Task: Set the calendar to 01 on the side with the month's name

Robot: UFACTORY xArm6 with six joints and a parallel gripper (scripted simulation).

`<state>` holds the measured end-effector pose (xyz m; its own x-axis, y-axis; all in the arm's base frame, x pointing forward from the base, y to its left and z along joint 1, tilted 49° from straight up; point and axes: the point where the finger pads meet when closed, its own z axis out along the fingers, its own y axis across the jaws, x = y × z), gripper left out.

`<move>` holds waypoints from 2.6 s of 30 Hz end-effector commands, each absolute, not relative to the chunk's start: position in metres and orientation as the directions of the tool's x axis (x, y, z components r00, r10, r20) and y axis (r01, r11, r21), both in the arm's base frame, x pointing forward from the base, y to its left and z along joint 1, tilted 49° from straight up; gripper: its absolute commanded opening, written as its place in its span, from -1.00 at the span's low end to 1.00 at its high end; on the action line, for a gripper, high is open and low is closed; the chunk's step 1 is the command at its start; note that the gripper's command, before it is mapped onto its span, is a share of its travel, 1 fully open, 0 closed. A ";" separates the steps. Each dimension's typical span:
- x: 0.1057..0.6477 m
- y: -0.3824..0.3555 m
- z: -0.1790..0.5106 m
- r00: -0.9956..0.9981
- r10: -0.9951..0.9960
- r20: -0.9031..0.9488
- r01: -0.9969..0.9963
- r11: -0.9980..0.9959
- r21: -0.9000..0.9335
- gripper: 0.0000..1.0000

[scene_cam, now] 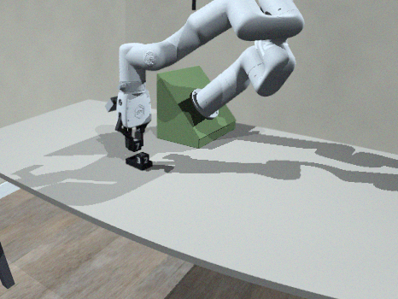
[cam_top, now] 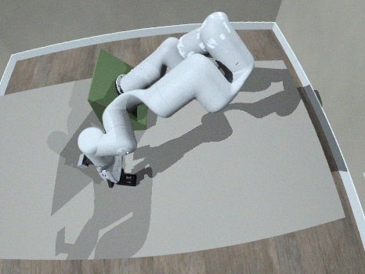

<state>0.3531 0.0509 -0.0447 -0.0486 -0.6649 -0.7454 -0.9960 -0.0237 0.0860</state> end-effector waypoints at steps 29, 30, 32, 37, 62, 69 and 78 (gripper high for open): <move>0.354 0.050 -0.044 -0.047 -0.666 -0.745 -0.996 -0.022 0.083 -0.47; 0.354 0.050 -0.044 -0.047 -0.666 -0.745 -0.996 -0.022 0.083 -0.47; 0.354 0.050 -0.044 -0.047 -0.666 -0.745 -0.996 -0.022 0.083 -0.47; 0.354 0.050 -0.044 -0.047 -0.666 -0.745 -0.996 -0.022 0.083 -0.47; 0.353 0.060 -0.053 -0.047 -0.666 -0.745 -0.996 -0.022 0.083 -0.47; 0.353 0.063 -0.056 -0.047 -0.666 -0.745 -0.996 -0.022 0.083 -0.47; 0.353 0.067 -0.059 -0.047 -0.666 -0.745 -0.996 -0.022 0.083 -0.47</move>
